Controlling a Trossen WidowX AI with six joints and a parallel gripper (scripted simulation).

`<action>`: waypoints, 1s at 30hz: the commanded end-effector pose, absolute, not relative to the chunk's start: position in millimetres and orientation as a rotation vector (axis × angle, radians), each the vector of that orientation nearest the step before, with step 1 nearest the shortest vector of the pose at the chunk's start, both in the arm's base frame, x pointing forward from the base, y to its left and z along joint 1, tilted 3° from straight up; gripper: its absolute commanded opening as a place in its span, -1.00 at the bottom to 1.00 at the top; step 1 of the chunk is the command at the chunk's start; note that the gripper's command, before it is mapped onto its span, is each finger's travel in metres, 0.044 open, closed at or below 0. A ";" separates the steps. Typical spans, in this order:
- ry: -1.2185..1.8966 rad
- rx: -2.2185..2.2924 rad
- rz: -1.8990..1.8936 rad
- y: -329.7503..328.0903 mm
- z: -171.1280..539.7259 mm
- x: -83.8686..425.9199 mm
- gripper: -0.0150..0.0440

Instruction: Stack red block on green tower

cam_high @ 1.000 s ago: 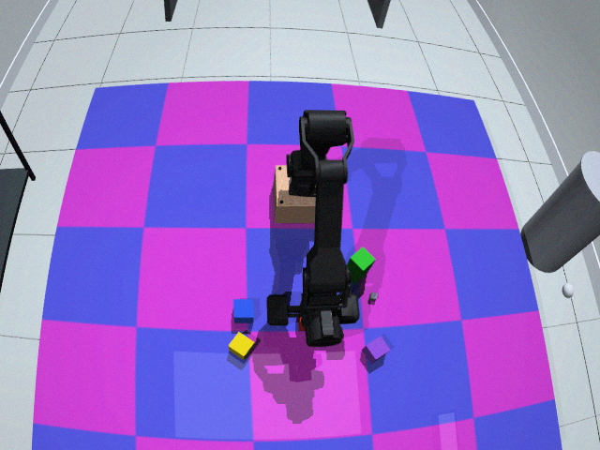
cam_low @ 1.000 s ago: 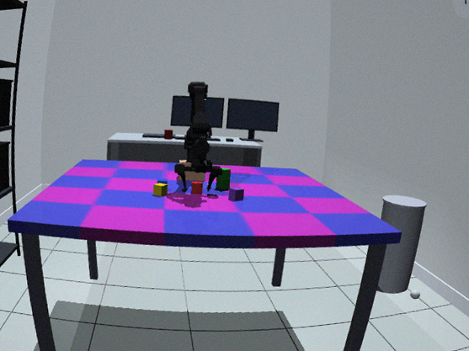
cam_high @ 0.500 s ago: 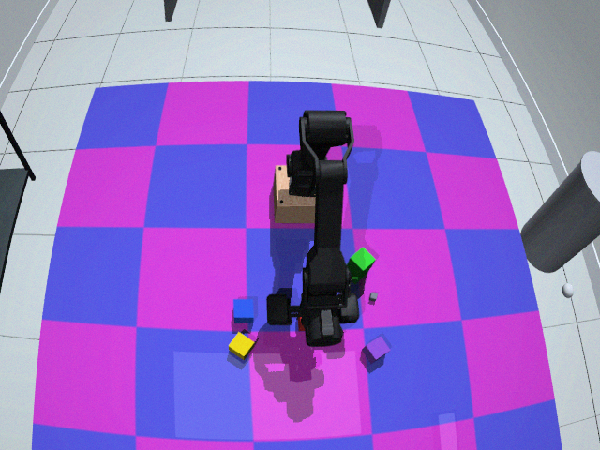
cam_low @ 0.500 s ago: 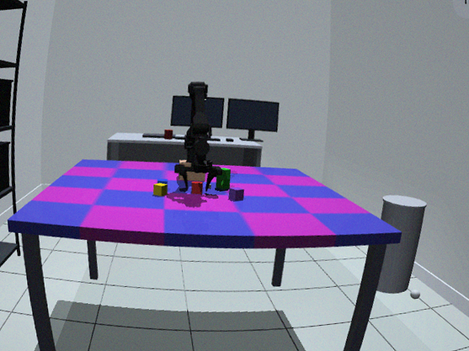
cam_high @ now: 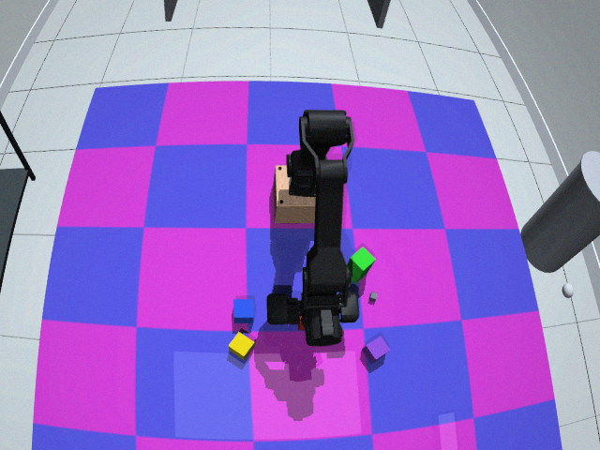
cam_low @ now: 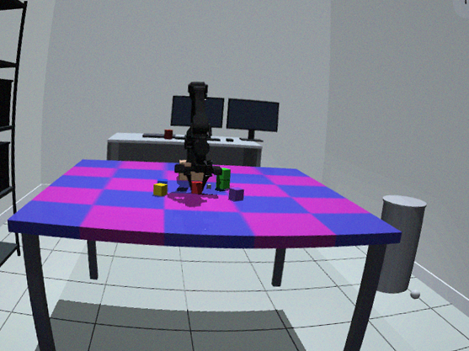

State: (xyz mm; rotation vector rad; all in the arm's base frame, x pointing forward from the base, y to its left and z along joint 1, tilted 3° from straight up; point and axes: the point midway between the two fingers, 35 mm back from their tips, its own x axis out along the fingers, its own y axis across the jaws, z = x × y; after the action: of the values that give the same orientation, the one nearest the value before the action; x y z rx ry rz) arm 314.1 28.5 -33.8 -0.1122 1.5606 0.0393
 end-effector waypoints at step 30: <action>1.562 -0.119 0.048 32.5 80.4 312.5 -0.49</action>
State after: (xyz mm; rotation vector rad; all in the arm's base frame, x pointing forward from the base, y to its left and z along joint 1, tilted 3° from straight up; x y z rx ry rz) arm 312.5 32.5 79.8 -0.1212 1.5639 0.0479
